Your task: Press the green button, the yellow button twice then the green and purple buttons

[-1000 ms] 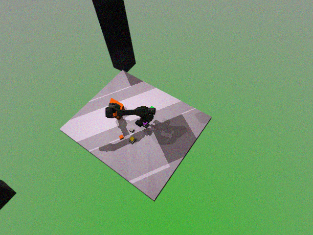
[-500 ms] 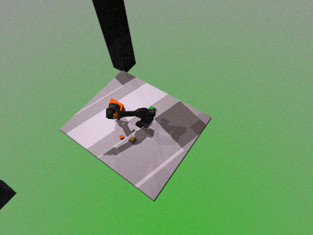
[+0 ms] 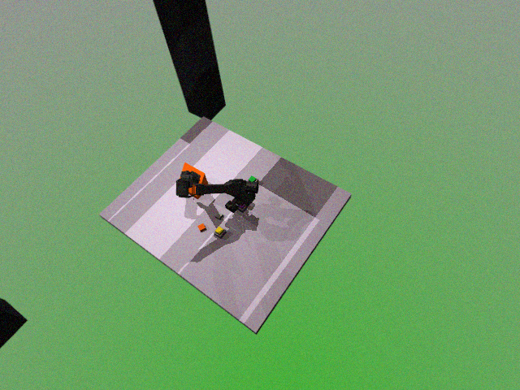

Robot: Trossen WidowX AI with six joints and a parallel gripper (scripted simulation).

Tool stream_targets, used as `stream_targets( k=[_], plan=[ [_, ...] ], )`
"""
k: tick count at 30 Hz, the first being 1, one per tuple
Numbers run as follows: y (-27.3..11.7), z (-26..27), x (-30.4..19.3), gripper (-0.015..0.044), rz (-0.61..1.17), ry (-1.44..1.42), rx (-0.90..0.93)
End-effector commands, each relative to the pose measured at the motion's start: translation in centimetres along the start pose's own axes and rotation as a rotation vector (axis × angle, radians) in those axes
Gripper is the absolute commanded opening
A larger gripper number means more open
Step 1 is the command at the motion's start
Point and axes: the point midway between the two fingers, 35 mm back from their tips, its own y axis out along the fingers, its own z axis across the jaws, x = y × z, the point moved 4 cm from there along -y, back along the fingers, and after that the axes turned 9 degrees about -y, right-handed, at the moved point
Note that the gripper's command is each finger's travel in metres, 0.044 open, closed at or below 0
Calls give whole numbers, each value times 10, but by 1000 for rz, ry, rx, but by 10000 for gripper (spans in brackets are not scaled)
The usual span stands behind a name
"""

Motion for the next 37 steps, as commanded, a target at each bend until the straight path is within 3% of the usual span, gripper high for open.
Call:
stream_targets(
  k=[1, 8, 12, 16, 30, 37],
  plan=[
    [2, 0, -2, 20, 8, -10, -4],
    [2, 0, -2, 20, 8, -10, -4],
    [-28, 0, -2, 20, 7, -9, -2],
    [-30, 0, -2, 20, 8, -10, -2],
    [-95, 172, -34, 387, 7, -11, 13],
    [-95, 172, -34, 400, 7, -11, 13]
  ],
)
